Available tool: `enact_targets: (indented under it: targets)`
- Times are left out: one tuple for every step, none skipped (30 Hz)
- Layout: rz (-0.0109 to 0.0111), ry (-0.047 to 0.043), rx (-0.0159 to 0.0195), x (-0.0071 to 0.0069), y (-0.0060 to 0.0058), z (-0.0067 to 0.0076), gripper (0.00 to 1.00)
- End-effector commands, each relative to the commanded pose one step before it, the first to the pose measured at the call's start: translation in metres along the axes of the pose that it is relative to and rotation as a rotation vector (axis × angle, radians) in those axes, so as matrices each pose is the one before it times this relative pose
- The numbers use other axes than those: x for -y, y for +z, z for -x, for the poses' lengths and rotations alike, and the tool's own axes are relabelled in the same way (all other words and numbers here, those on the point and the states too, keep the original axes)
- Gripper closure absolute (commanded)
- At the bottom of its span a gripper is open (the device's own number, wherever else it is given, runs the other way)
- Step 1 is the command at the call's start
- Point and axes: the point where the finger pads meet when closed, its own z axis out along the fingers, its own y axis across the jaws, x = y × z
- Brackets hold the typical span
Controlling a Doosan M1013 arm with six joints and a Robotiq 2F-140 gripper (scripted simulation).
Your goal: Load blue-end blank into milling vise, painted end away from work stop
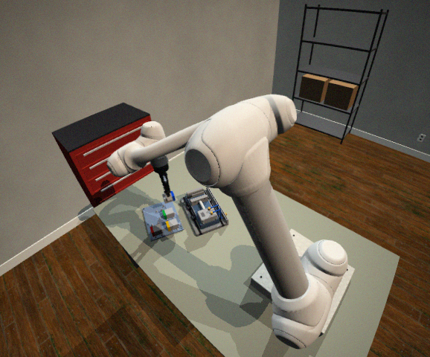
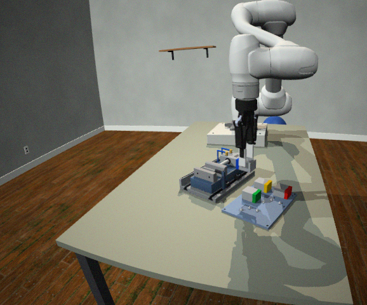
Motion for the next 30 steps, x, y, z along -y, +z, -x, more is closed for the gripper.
enact_targets:
  targets:
    - [0.00013,-0.00009,-0.00036,-0.00025,0.0,0.00853,1.0]
    - [0.00001,0.00001,-0.00001,-0.0001,0.00008,0.00333,1.0]
    - [0.00001,0.00001,-0.00001,-0.0001,0.00008,0.00333,1.0]
    - [0.00001,0.00001,-0.00001,-0.0001,0.00008,0.00333,1.0]
    - [0.00001,0.00001,-0.00001,-0.0001,0.00008,0.00333,1.0]
    - [0.00001,0.00001,-0.00001,-0.0001,0.00008,0.00333,1.0]
    - [0.00001,0.00001,-0.00001,-0.0001,0.00008,0.00333,1.0]
    - [0.00001,0.00001,-0.00001,-0.0001,0.00008,0.00333,1.0]
    - [0.0,0.0,0.0,0.0,0.0,0.0,1.0]
    - [0.0,0.0,0.0,0.0,0.0,0.0,1.0]
    - [-0.00009,-0.00017,0.00018,-0.00002,0.00017,0.0025,1.0]
    - [0.00001,0.00001,-0.00001,-0.0001,0.00008,0.00333,1.0]
    - [0.00001,0.00001,-0.00001,-0.0001,0.00008,0.00333,1.0]
    - [0.00001,0.00001,-0.00001,-0.0001,0.00008,0.00333,1.0]
    - [0.00001,0.00001,-0.00001,-0.0001,0.00008,0.00333,1.0]
    - [0.00001,0.00001,-0.00001,-0.0001,0.00008,0.00333,1.0]
    - [0.00001,0.00001,-0.00001,-0.0001,0.00008,0.00333,1.0]
    - [0.00001,0.00001,-0.00001,-0.0001,0.00008,0.00333,1.0]
    - [0.00001,0.00001,-0.00001,-0.0001,0.00008,0.00333,1.0]
    - [0.00001,0.00001,-0.00001,-0.0001,0.00008,0.00333,1.0]
    - [0.00001,0.00001,-0.00001,-0.0001,0.00008,0.00333,1.0]
    - [0.00001,0.00001,-0.00001,-0.0001,0.00008,0.00333,1.0]
    - [0.00001,0.00001,-0.00001,-0.0001,0.00008,0.00333,1.0]
    - [0.00001,0.00001,-0.00001,-0.0001,0.00008,0.00333,1.0]
    - [0.00001,0.00001,-0.00001,-0.0001,0.00008,0.00333,1.0]
    - [0.0,0.0,0.0,0.0,0.0,0.0,1.0]
    - [0.0,0.0,0.0,0.0,0.0,0.0,1.0]
    - [-0.00008,-0.00019,0.00017,-0.00004,0.00017,0.00315,1.0]
    - [0.00001,0.00001,-0.00001,-0.00013,0.00009,0.004,1.0]
    - [0.00001,0.00001,-0.00001,-0.00013,0.00009,0.004,1.0]
